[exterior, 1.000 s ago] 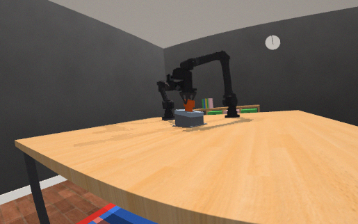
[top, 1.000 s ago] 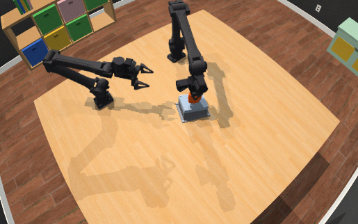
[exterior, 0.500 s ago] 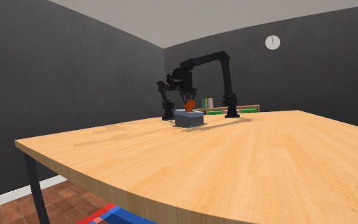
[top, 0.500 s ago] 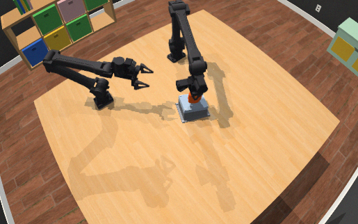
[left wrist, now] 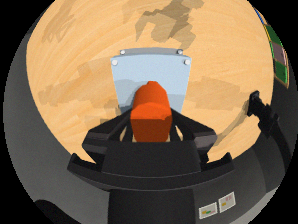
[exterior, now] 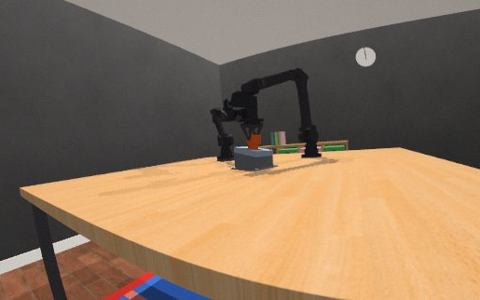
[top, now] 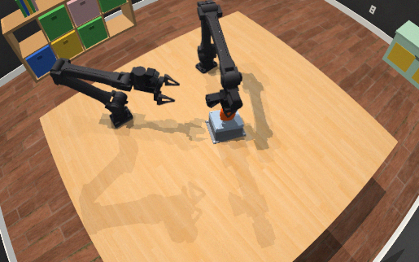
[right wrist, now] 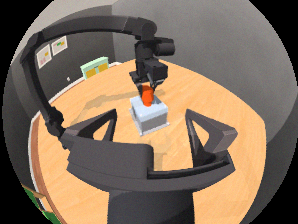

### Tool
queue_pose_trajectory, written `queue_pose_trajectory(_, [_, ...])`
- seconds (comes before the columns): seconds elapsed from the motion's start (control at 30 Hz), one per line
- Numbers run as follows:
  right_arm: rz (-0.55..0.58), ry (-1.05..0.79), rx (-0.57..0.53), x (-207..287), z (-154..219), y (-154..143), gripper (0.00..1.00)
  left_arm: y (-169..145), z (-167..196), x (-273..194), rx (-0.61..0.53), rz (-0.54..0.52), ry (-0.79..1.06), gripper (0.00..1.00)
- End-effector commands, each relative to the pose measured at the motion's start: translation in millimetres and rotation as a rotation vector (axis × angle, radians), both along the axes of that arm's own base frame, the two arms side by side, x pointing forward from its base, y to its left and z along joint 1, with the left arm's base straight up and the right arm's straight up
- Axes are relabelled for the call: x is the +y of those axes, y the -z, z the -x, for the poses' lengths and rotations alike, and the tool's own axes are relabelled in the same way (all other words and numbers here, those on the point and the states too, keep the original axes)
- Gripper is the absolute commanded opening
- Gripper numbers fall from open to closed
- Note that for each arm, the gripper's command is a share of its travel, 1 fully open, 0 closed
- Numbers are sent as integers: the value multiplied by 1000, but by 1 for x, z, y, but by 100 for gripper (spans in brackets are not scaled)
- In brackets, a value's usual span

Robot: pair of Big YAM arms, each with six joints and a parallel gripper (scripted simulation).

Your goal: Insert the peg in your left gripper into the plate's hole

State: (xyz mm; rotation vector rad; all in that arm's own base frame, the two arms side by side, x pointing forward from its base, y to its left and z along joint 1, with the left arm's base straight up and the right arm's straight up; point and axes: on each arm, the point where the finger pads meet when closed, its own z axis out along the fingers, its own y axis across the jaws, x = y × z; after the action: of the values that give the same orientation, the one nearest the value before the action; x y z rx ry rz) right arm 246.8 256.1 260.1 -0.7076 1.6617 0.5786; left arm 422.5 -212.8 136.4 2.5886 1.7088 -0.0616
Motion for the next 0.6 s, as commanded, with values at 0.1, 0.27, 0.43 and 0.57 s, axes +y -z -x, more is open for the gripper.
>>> queue_pose_trajectory(0.1, [-35,2,-32,2,-3,-22,100,-12,-16,-11,-64,40,-18,40])
queue_pose_trajectory(0.27, [-35,2,-32,2,-3,-22,100,10,-12,-17,-56,37,-9,40])
queue_pose_trajectory(0.43, [-35,2,-32,2,-3,-22,100,25,-4,-14,-39,30,-7,40])
queue_pose_trajectory(0.57, [-35,2,-32,2,-3,-22,100,17,-3,-13,-55,38,5,40])
